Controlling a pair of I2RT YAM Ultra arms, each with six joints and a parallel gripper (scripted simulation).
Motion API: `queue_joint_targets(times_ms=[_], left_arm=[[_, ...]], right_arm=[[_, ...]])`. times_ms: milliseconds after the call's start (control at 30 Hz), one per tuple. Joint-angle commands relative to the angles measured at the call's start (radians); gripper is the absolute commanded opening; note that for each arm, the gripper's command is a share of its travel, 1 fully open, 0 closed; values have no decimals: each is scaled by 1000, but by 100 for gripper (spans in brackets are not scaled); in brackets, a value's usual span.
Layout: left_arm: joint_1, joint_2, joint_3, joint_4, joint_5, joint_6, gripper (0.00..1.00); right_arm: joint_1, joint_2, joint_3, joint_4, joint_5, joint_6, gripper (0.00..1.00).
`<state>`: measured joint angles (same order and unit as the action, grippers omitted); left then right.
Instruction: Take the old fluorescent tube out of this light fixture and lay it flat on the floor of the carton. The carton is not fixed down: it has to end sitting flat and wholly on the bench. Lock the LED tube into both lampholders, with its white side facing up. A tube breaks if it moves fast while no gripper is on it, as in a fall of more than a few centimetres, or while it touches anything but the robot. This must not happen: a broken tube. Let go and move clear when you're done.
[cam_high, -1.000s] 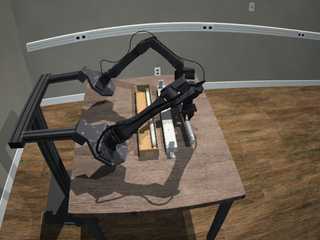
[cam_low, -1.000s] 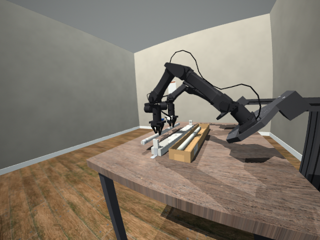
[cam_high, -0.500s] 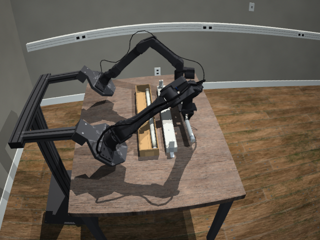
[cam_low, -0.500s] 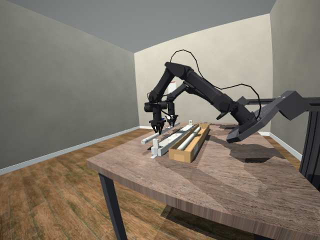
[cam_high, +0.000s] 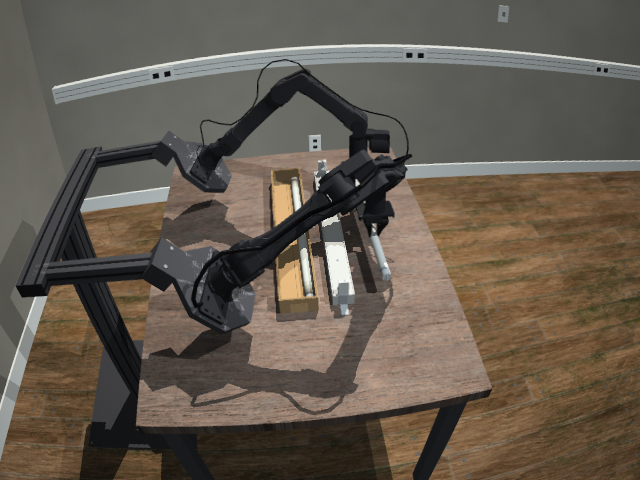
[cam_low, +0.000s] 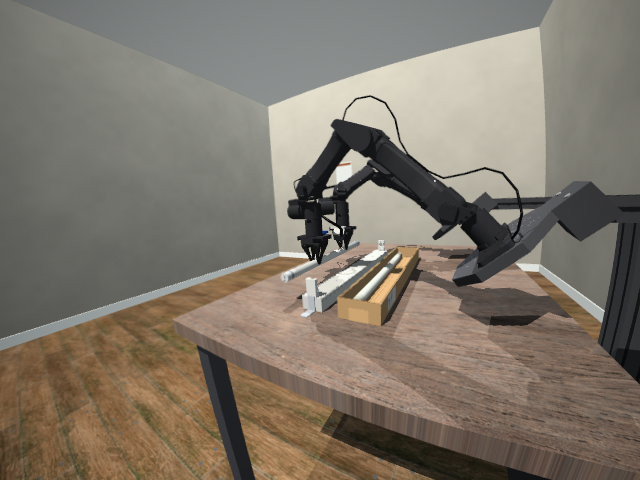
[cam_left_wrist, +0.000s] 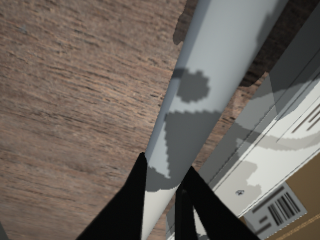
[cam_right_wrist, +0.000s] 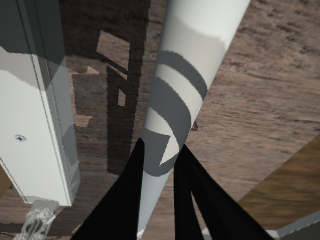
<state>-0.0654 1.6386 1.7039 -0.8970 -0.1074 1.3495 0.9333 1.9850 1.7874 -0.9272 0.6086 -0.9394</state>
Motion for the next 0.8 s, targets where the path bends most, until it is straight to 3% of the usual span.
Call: queue_joint_targets(times_ms=[0,233,333,767], left_arm=[[-15,-40,32,-12,8,0,11],[-15,-43,-26,16,8,0,11],[-15,-45,29,-10,9,-7,11],[-17,-52,38,-49,-4,-10,11]], right_arm=[[34,-38,36,-14,-9,8,11],[36,-44,39,2,-6,10,11],[35,-41,43,-20,6,13,11],[47,-46,55,-63,14,31,11]])
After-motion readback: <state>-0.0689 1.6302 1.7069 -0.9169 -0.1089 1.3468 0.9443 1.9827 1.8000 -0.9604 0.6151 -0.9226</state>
